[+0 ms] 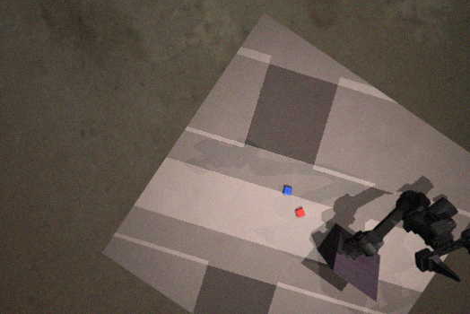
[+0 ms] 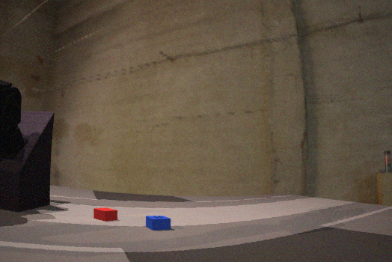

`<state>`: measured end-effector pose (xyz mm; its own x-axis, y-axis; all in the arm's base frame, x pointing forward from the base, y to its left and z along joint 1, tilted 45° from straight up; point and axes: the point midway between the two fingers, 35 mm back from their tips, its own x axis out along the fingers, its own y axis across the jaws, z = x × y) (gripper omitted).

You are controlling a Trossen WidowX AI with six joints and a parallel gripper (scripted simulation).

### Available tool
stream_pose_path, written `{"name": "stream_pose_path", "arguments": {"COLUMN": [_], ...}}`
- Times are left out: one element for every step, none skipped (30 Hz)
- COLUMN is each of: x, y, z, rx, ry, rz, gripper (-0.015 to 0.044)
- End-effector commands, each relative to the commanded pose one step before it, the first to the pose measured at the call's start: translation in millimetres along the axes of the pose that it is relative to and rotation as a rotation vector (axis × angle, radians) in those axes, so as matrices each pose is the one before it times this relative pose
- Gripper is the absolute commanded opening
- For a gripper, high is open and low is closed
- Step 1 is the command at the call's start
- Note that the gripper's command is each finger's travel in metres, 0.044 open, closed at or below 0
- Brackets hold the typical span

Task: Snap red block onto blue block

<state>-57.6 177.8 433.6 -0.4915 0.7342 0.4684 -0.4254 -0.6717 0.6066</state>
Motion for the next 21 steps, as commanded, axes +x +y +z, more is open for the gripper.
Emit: {"name": "stream_pose_path", "arguments": {"x": [0.00, 0.54, 1.56, 2.51, 3.05, 3.15, 3.27, 3.39, 3.51, 3.64, 3.77, 4.11, 4.23, 4.35, 4.48, 4.61, 4.74, 4.87, 5.00, 5.12, 5.25], "y": [0.00, -2.66, -8.00, -13.36, -16.17, -16.14, -16.11, -16.06, -16.01, -15.95, -15.89, -16.25, -16.10, -15.99, -15.88, -15.76, -15.63, -15.50, -15.36, -15.22, -15.07], "z": [0.00, 0.89, 2.66, 4.45, 5.47, 5.59, 5.70, 5.79, 5.88, 5.95, 6.01, 4.72, 4.79, 4.86, 4.91, 4.95, 4.98, 4.99, 4.99, 4.97, 4.94], "rx": [0.0000, 0.0040, 0.0119, 0.0194, 0.0228, 0.0221, 0.0214, 0.0208, 0.0201, 0.0195, 0.0189, 0.0222, 0.0216, 0.0211, 0.0206, 0.0201, 0.0196, 0.0192, 0.0187, 0.0182, 0.0177], "ry": [0.00000, -0.00376, -0.01132, -0.01901, -0.02323, -0.02344, -0.02363, -0.02377, -0.02388, -0.02396, -0.02399, -0.01774, -0.01776, -0.01779, -0.01778, -0.01772, -0.01762, -0.01748, -0.01729, -0.01707, -0.01680], "rz": [0.00000, -0.00941, -0.02830, -0.04742, -0.05779, -0.05821, -0.05859, -0.05895, -0.05930, -0.05962, -0.05993, -0.06048, -0.06056, -0.06076, -0.06096, -0.06115, -0.06134, -0.06151, -0.06168, -0.06185, -0.06201], "gripper": [0.0426, 0.0440, 0.0440, 0.0440, 0.0440, 0.0440, 0.0440, 0.0440, 0.0440, 0.0440, 0.0440, 0.0440, 0.0440, 0.0440, 0.0440, 0.0440, 0.0440, 0.0440, 0.0440, 0.0440, 0.0440]}}
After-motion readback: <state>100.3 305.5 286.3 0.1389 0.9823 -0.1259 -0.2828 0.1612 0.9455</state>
